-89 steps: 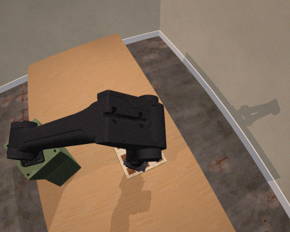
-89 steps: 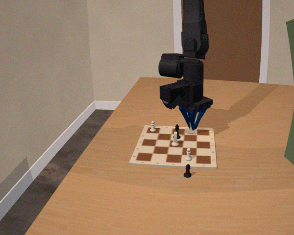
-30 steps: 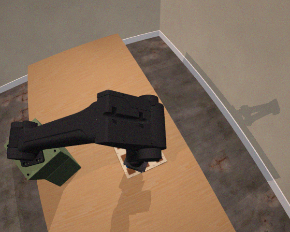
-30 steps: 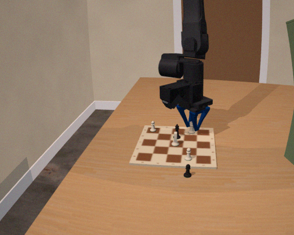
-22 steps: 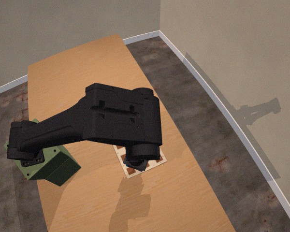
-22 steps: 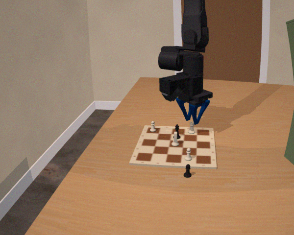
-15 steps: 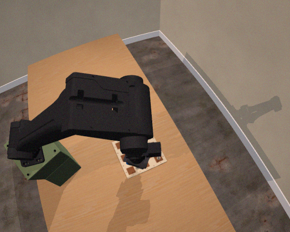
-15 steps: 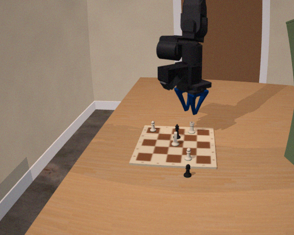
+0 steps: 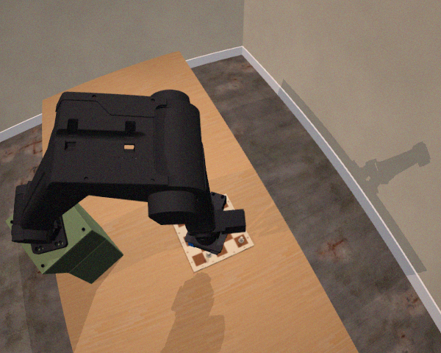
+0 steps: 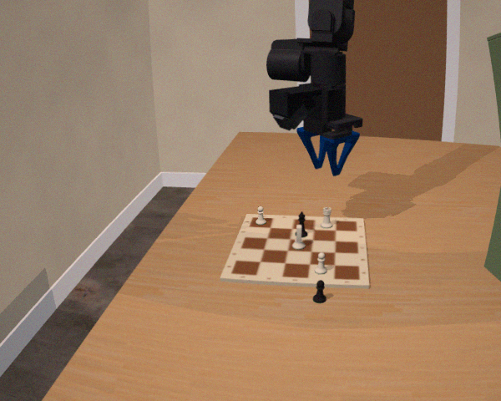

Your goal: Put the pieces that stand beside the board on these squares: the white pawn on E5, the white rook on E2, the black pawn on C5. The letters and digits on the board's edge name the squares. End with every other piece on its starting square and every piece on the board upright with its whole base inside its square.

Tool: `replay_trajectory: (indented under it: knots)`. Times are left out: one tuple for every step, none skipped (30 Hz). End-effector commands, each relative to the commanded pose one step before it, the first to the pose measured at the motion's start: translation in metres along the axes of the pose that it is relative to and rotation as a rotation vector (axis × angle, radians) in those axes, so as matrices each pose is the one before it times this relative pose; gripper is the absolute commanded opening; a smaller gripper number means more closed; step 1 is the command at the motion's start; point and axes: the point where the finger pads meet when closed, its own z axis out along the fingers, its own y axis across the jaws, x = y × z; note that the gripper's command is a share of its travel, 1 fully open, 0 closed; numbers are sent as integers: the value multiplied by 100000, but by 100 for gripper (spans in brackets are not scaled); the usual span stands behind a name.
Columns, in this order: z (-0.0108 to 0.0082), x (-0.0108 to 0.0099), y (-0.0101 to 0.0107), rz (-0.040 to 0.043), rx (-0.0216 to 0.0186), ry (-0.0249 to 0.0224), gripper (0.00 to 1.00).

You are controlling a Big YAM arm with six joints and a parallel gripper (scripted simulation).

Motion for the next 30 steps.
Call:
replay_trajectory:
  knots:
    - [-506, -94, 70, 1174, -488, -62, 100]
    - [-95, -30, -121, 80, 275, -130, 100]
    - [0, 0, 0, 0, 0, 0, 100]
    - [1, 0, 1, -1, -2, 1, 100]
    - [0, 0, 0, 0, 0, 0, 100]
    - [0, 0, -1, 0, 1, -1, 100]
    - [0, 0, 0, 0, 1, 0, 100]
    - [1, 0, 1, 0, -2, 1, 100]
    - [0, 0, 0, 0, 0, 0, 100]
    - [0, 0, -1, 0, 1, -1, 100]
    - [0, 0, 0, 0, 0, 0, 100]
    - [0, 0, 1, 0, -1, 1, 100]
    - [0, 0, 0, 0, 0, 0, 100]
    - [0, 0, 0, 0, 0, 0, 100]
    - [0, 0, 0, 0, 0, 0, 100]
    - [0, 0, 0, 0, 0, 0, 100]
    - [0, 0, 0, 0, 0, 0, 100]
    - [0, 0, 0, 0, 1, 0, 100]
    - [0, 0, 0, 0, 0, 0, 100]
    - [38, -170, 141, -575, -127, -31, 100]
    - [400, -421, 666, -2928, -1015, 321, 100]
    - [290, -538, 211, -3560, -191, 179, 100]
    - [80, -880, 295, -3714, 75, -141, 100]
    - [115, -1188, 603, -5403, -184, -110, 100]
    - [141, -1529, 742, -6922, -192, -113, 100]
    - [158, -1819, 829, -8190, -166, -88, 100]
    - [0, -26, 8, 0, -49, -151, 100]
    - [169, -2009, 845, -9099, -69, 118, 100]
    - [0, -3, 1, 0, -4, -15, 100]
    - [164, -2153, 816, -9575, -37, 53, 100]
